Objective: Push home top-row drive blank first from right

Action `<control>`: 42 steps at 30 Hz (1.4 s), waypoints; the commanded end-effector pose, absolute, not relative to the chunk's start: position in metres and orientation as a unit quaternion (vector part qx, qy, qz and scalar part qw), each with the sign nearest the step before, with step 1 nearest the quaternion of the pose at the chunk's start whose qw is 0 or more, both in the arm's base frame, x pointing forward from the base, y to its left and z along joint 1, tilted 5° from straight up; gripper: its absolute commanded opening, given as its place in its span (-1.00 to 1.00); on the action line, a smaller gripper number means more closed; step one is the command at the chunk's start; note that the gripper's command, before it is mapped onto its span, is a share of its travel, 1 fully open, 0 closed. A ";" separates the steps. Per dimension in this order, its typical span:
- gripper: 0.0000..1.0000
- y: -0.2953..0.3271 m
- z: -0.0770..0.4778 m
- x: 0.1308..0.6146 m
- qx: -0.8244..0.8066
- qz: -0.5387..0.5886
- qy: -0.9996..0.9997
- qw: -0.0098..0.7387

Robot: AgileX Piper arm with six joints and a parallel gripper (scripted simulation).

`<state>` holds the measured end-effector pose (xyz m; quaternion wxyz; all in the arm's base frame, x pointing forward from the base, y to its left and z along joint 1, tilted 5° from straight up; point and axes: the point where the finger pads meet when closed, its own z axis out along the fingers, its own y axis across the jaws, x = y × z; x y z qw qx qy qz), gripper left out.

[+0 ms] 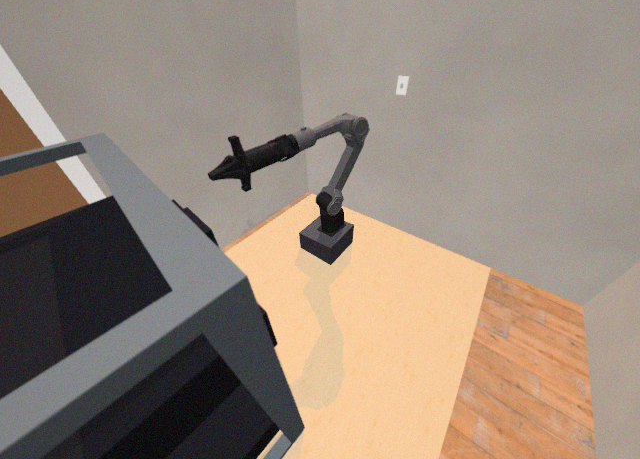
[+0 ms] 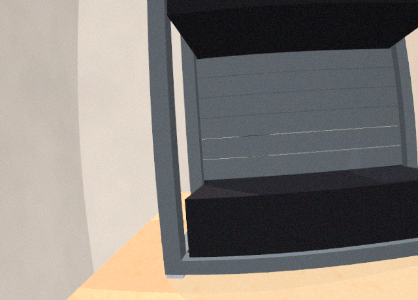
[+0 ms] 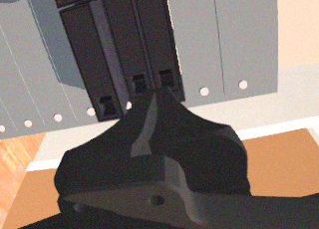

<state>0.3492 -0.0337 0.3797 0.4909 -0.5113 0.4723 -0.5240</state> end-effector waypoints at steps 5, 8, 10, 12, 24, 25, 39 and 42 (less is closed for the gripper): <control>-1.00 -0.034 0.380 0.324 -0.512 -0.524 0.471 0.492; -1.00 -0.034 0.379 0.314 -0.512 -0.524 0.471 0.492; -1.00 -0.034 0.379 0.308 -0.512 -0.524 0.471 0.492; -1.00 -0.035 0.378 0.297 -0.512 -0.524 0.471 0.492; -1.00 -0.035 0.377 0.259 -0.512 -0.524 0.471 0.492; -1.00 -0.035 0.377 0.259 -0.512 -0.524 0.471 0.492; -1.00 -0.035 0.377 0.257 -0.512 -0.524 0.471 0.492; -1.00 -0.035 0.377 0.257 -0.512 -0.524 0.471 0.492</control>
